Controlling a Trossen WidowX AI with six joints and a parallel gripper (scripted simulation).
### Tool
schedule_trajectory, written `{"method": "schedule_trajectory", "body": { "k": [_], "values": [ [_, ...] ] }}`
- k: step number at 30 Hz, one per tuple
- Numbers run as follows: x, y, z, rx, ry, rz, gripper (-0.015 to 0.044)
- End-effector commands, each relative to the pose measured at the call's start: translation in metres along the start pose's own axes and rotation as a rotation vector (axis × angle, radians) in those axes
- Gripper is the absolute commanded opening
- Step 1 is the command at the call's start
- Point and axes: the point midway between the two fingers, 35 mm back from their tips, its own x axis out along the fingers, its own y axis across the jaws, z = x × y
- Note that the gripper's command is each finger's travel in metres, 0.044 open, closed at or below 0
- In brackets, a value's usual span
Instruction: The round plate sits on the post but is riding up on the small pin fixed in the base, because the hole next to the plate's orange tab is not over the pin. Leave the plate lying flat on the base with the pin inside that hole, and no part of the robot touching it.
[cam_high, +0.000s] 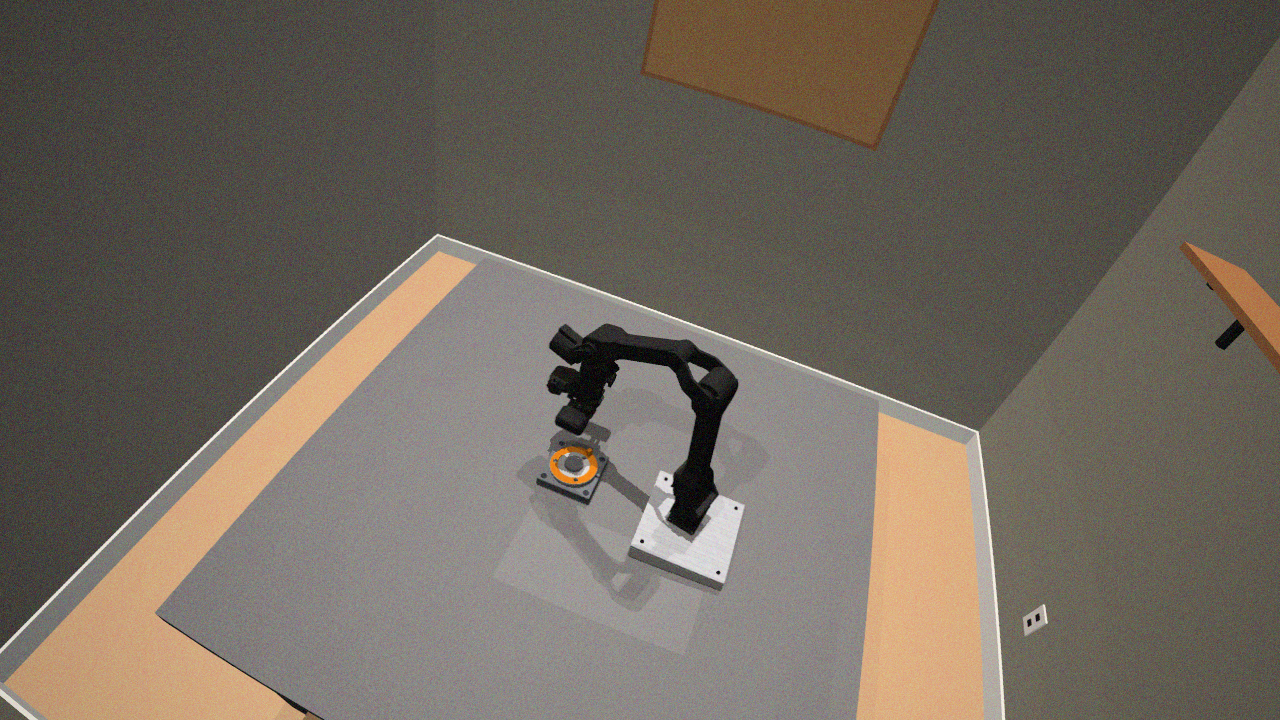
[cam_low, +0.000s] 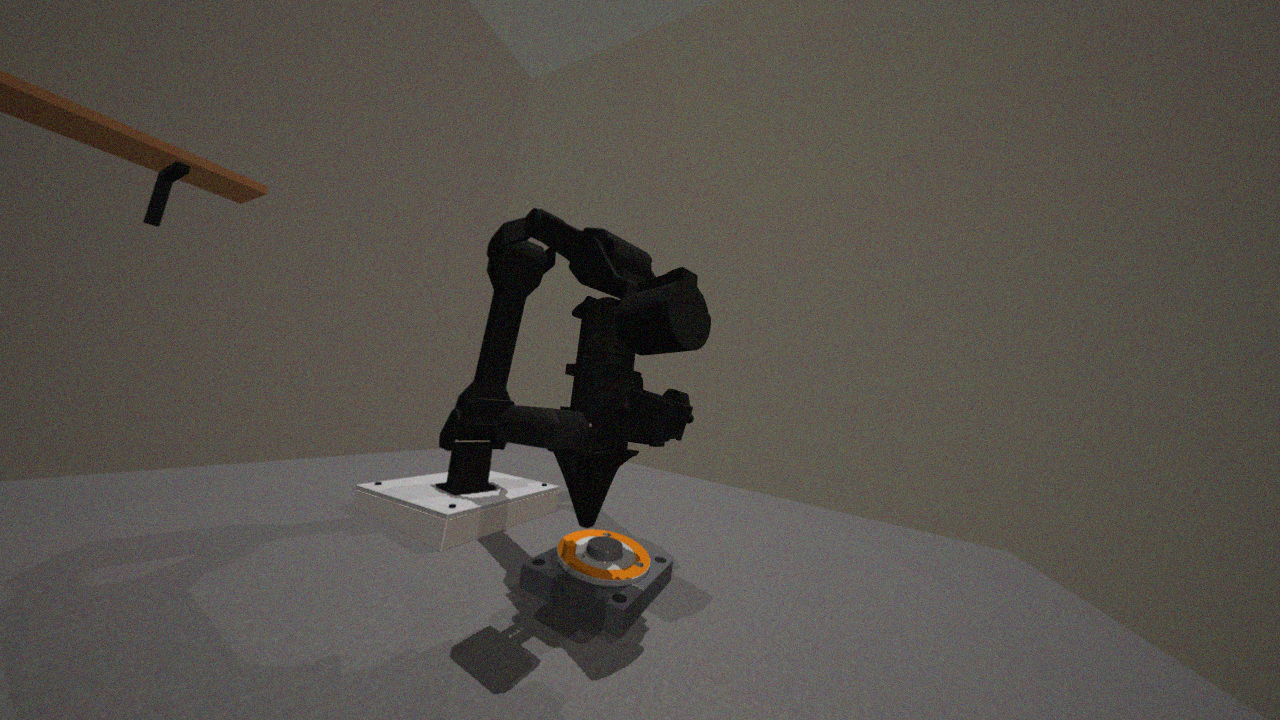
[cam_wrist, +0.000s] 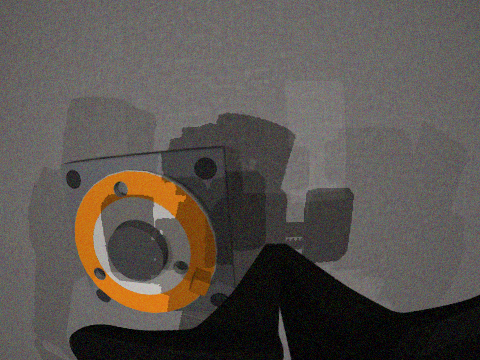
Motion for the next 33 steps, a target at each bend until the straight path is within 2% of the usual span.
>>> {"method": "schedule_trajectory", "body": {
  "k": [1,10,20,33],
  "values": [
    [-0.004,0.028,-0.022,-0.053,0.066,0.046,0.0],
    [-0.003,0.028,-0.028,-0.053,0.067,0.046,0.0],
    [0.043,0.03,-0.031,-0.053,0.067,0.046,0.0],
    [0.043,0.032,-0.036,-0.053,0.067,0.046,0.0]
  ]
}}
